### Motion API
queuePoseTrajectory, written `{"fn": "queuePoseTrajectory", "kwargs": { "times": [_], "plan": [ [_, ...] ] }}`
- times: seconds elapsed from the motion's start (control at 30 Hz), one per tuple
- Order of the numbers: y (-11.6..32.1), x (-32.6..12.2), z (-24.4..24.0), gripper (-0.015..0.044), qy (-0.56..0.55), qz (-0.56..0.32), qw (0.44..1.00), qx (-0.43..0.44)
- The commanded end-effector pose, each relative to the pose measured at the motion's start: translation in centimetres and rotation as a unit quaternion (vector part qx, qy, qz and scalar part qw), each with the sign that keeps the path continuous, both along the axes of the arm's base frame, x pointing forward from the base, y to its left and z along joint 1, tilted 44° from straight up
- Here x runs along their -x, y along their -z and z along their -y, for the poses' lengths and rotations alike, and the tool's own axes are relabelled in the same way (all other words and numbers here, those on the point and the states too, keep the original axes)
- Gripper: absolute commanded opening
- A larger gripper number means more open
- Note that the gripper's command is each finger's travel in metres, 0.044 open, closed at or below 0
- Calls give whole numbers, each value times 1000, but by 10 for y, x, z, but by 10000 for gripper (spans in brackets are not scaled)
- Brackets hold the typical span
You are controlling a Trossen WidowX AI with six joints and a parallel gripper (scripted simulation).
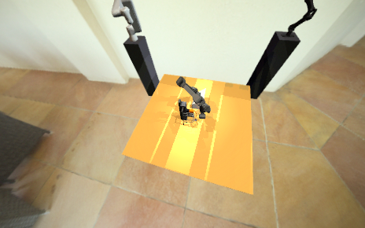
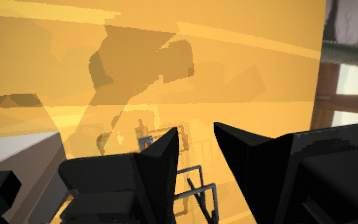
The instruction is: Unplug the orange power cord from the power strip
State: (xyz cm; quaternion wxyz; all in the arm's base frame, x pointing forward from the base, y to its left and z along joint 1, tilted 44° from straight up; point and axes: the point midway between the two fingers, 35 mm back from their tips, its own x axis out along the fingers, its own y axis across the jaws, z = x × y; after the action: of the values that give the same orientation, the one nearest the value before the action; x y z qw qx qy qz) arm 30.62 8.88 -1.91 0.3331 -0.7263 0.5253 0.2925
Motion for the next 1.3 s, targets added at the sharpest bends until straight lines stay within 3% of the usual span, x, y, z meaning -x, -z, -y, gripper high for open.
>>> {"fn": "queuePoseTrajectory", "kwargs": {
  "times": [0.0, 1.27],
  "plan": [
    [-64, 34, 22, 160, 110, -81, 990, 42],
    [-99, 40, 52, 160, 124, -97, 986, 57]
  ]
}}
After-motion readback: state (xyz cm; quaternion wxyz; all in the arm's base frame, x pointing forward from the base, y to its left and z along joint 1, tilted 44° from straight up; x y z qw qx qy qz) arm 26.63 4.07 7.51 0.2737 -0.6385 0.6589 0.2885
